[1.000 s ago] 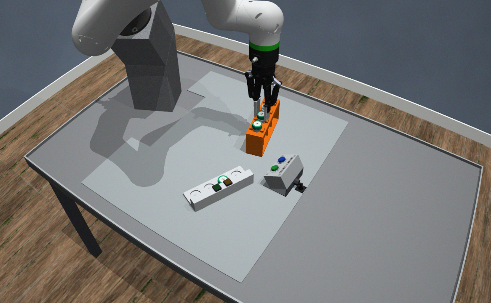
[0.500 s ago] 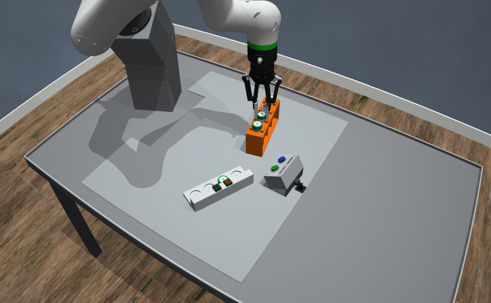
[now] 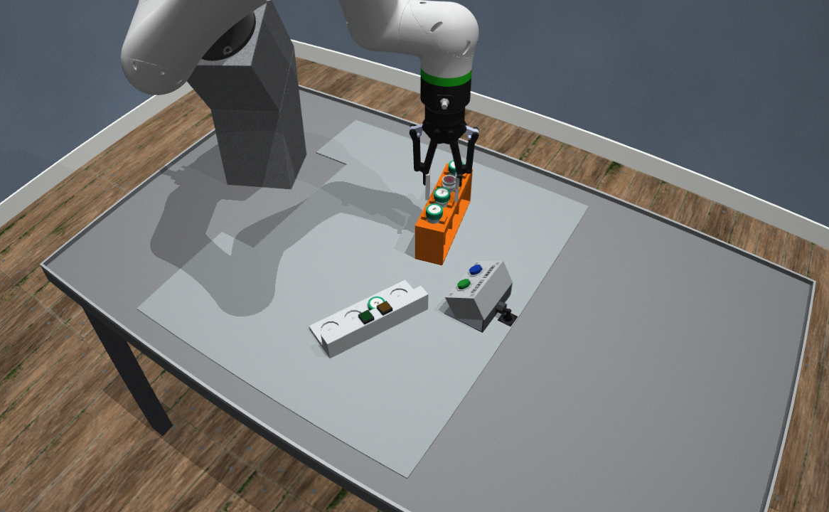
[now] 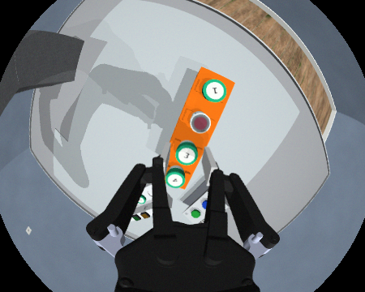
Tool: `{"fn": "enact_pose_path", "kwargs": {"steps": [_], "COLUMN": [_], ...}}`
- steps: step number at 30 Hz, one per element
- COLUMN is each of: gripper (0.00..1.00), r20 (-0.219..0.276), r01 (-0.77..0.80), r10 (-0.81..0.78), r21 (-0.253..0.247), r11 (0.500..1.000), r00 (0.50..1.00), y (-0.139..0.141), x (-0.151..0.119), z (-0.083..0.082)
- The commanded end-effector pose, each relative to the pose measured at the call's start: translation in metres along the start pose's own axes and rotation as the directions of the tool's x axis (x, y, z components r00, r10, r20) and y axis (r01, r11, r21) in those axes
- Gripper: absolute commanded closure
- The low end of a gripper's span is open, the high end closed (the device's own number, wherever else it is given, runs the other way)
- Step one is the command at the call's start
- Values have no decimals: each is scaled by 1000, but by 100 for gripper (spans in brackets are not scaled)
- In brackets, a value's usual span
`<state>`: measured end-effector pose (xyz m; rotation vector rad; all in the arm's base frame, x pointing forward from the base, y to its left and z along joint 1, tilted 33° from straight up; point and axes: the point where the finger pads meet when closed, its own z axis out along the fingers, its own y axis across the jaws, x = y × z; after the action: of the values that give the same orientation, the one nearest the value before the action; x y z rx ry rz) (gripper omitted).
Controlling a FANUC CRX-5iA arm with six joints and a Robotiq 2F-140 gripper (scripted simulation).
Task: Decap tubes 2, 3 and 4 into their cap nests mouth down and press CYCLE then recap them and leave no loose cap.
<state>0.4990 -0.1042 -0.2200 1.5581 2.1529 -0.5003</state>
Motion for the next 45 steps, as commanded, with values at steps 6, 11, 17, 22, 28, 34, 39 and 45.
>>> {"fn": "enact_pose_path", "kwargs": {"steps": [6,11,17,22,28,34,39,45], "gripper": [65,65,65,65,100,100,100,100], "r20": [0,0,0,0,0,0,0,0], "r01": [-247,-259,-259,-259,-259,-259,-259,-259], "r10": [247,259,259,259,259,259,259,259], "r21": [0,0,0,0,0,0,0,0], "r11": [969,966,966,966,966,966,966,966], "r00": [969,966,966,966,966,966,966,966], "y": [0,0,0,0,0,0,0,0], "x": [0,0,0,0,0,0,0,0], "z": [-2,-3,-6,-7,-7,-7,-7,-19]}}
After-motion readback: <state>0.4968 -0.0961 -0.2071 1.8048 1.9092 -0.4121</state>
